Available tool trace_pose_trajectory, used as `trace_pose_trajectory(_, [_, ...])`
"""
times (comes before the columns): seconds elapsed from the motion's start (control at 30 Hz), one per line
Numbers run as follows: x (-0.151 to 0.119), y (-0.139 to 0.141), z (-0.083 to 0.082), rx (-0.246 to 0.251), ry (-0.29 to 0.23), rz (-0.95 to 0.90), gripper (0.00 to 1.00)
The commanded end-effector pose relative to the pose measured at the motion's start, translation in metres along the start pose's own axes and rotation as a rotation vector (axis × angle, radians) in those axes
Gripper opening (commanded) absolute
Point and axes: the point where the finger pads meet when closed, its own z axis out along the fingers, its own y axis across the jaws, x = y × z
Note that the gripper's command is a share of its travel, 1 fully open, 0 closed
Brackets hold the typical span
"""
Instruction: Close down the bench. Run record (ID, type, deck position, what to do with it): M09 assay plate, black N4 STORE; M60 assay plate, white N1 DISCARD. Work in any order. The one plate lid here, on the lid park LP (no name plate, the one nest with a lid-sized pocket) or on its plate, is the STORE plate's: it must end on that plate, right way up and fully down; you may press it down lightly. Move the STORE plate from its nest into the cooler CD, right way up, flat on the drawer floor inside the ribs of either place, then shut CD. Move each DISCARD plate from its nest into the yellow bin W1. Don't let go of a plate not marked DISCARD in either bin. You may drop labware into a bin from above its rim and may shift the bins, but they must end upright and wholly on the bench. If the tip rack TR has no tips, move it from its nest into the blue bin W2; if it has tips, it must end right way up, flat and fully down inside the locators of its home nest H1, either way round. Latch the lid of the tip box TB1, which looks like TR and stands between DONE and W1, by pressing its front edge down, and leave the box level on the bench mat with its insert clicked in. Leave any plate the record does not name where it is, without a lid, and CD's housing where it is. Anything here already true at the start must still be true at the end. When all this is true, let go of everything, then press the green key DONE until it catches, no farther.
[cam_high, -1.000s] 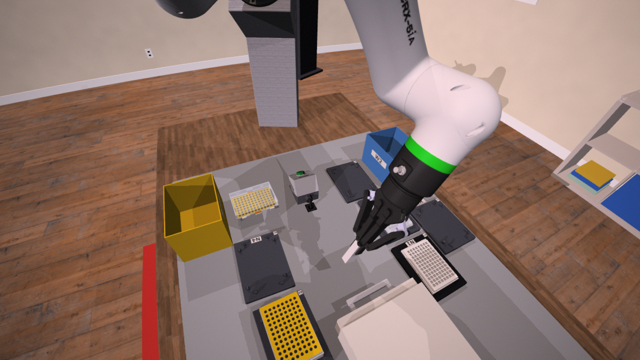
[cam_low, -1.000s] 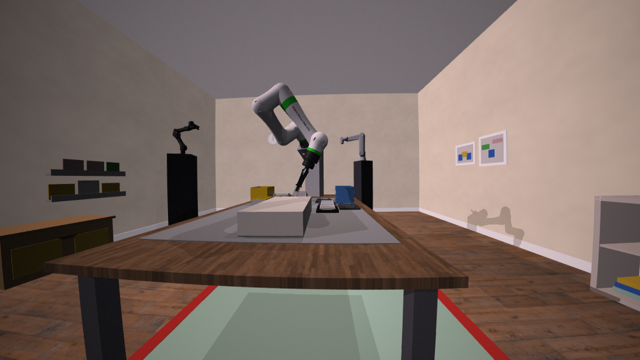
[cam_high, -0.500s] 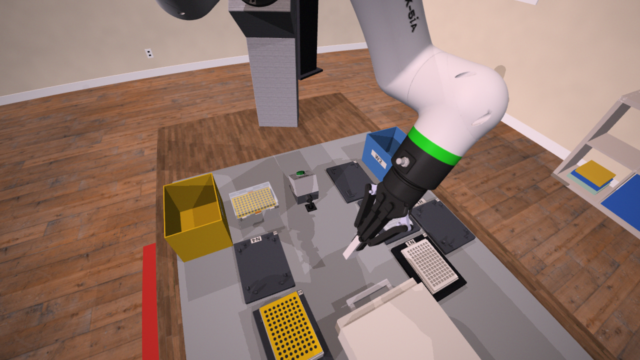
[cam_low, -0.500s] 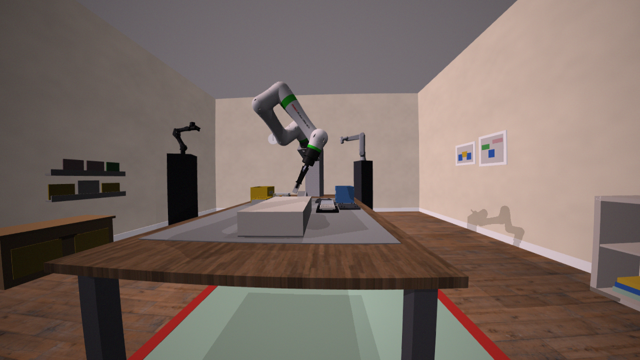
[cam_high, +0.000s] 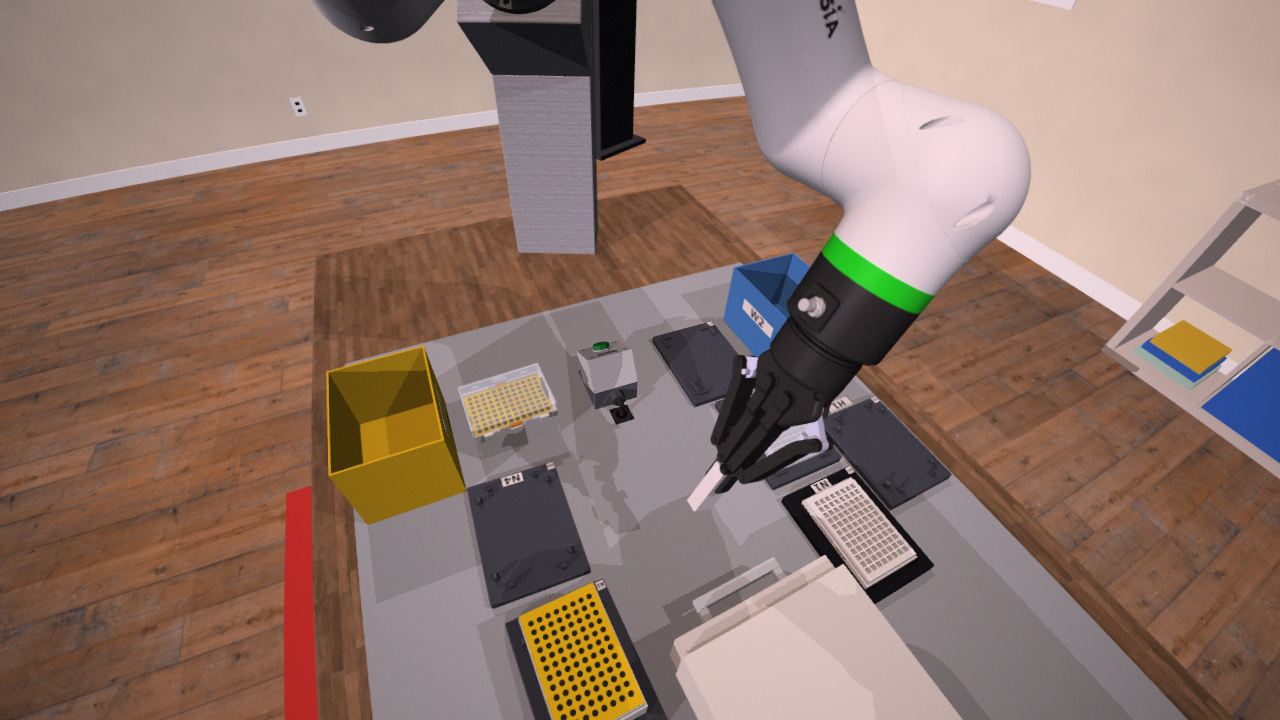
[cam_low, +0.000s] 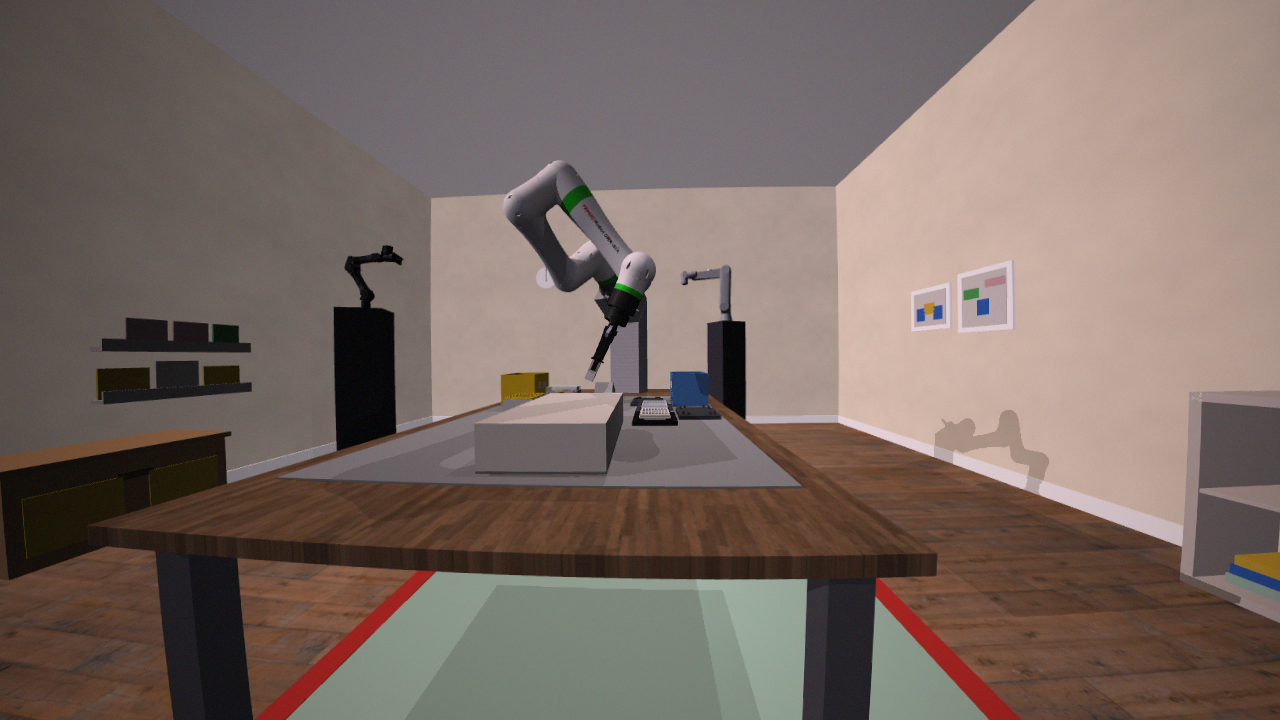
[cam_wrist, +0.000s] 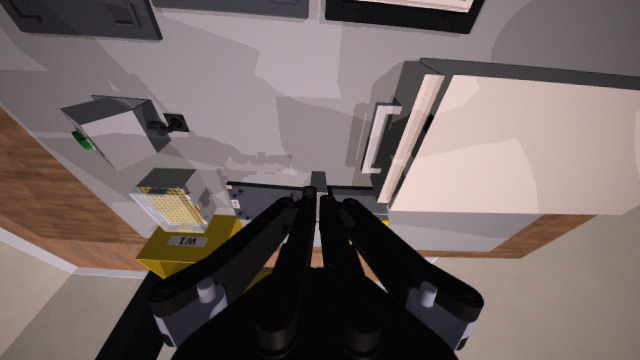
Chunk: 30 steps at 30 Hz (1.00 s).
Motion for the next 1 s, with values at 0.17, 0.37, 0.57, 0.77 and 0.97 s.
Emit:
trace_pose_trajectory(0.17, [-0.004,0.0,-0.009,0.0,0.0,0.0,0.0])
trace_pose_trajectory(0.37, [-0.005,0.0,-0.011,0.0,0.0,0.0,0.0])
trace_pose_trajectory(0.57, [-0.002,0.002,-0.012,0.014,0.0,0.03,0.66])
trace_pose_trajectory(0.77, [0.014,0.01,-0.022,0.084,0.0,0.181,0.66])
trace_pose_trajectory(0.97, [0.033,0.02,-0.033,0.169,0.0,0.363,0.66])
